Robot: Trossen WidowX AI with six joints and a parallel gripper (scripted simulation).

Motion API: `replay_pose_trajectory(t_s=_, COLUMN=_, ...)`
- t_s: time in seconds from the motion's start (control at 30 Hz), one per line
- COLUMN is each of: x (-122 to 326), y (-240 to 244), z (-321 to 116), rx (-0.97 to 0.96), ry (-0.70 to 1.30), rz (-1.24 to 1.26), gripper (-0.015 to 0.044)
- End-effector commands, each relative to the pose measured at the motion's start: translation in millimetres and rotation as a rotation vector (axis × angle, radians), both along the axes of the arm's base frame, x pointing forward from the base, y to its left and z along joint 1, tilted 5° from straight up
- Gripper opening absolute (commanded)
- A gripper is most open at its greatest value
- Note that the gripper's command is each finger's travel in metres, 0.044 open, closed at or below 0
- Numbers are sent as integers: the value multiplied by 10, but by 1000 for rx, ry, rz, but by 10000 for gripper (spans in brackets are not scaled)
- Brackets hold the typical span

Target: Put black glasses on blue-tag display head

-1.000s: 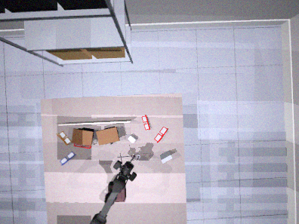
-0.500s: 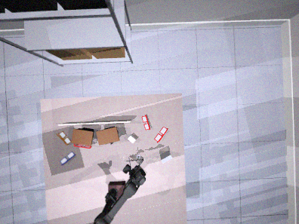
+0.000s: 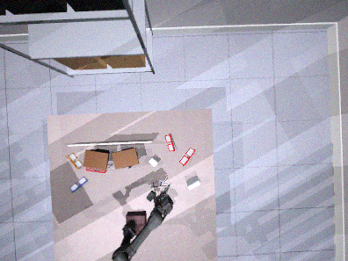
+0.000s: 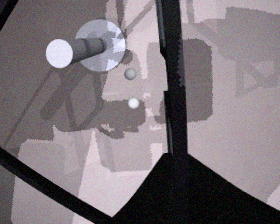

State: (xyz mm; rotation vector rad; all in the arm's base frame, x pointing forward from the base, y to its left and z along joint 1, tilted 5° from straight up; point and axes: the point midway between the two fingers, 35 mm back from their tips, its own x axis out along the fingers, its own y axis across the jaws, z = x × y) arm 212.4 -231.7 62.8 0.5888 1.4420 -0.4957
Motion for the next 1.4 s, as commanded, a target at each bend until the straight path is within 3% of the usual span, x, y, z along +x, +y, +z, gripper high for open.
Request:
replay_pose_trajectory(t_s=0.0, x=10, y=25, z=-196, rx=6, ry=-2, rz=0, gripper=0)
replay_pose_trajectory(t_s=1.37, x=-287, y=34, z=-303, rx=6, ry=1, rz=0, gripper=0)
